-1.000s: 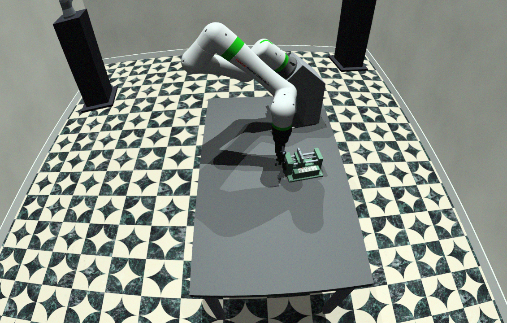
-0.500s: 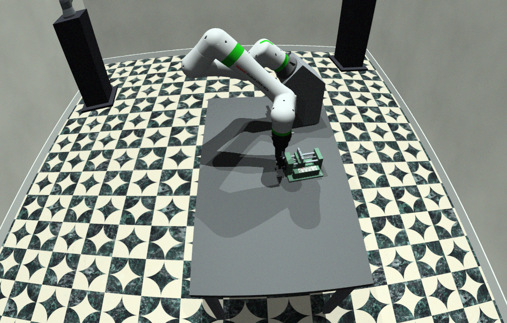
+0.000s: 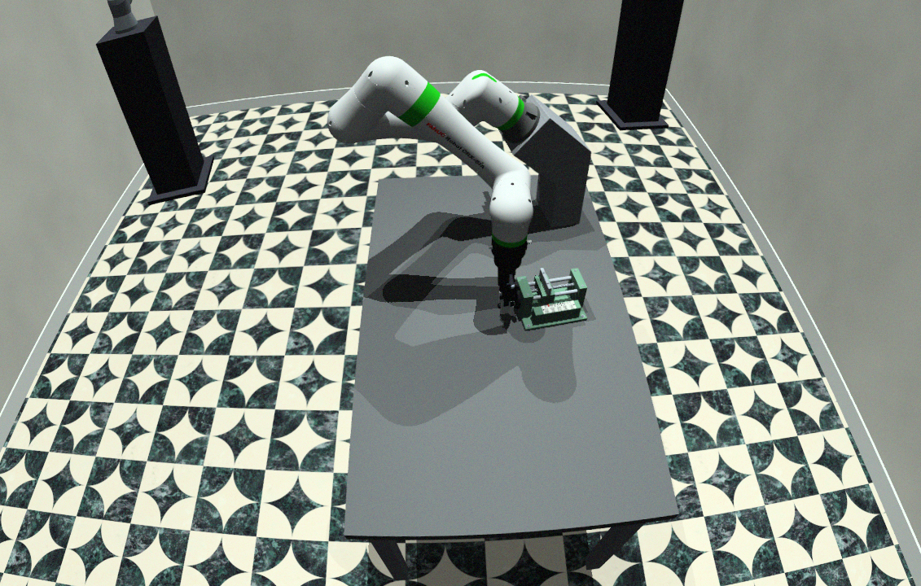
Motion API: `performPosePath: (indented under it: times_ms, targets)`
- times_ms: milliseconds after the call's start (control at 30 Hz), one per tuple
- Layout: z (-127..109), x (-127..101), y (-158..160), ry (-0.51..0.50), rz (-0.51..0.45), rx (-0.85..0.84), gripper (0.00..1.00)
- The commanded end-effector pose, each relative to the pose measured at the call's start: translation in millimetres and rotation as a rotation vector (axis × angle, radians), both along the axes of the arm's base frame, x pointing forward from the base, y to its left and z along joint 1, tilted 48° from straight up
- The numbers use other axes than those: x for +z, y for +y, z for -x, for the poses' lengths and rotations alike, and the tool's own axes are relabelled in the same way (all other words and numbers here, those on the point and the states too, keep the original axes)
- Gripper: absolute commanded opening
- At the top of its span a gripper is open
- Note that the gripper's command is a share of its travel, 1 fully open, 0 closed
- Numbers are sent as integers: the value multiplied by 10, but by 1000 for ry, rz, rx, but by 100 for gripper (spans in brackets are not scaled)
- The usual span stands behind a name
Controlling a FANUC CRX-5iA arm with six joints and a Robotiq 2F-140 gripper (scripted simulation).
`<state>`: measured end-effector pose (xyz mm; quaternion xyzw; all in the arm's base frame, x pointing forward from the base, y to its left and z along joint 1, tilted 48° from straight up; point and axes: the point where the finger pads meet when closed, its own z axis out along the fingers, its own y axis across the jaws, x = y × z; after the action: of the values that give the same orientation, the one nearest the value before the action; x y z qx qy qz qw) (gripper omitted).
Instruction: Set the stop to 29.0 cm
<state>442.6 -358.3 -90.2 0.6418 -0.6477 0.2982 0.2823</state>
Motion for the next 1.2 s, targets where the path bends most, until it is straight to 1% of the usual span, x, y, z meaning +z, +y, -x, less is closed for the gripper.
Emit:
performPosePath:
  times_ms: [0,167,233,567,1167]
  targets:
    - [88,-18,-15,-1,0,0,4]
    - [198,-14,-8,-1,0,0,4]
    - [198,-14,-8,-1,0,0,4]
    - [361,46,64,-1,0,0,4]
    - [443,158,192,-1,0,0,4]
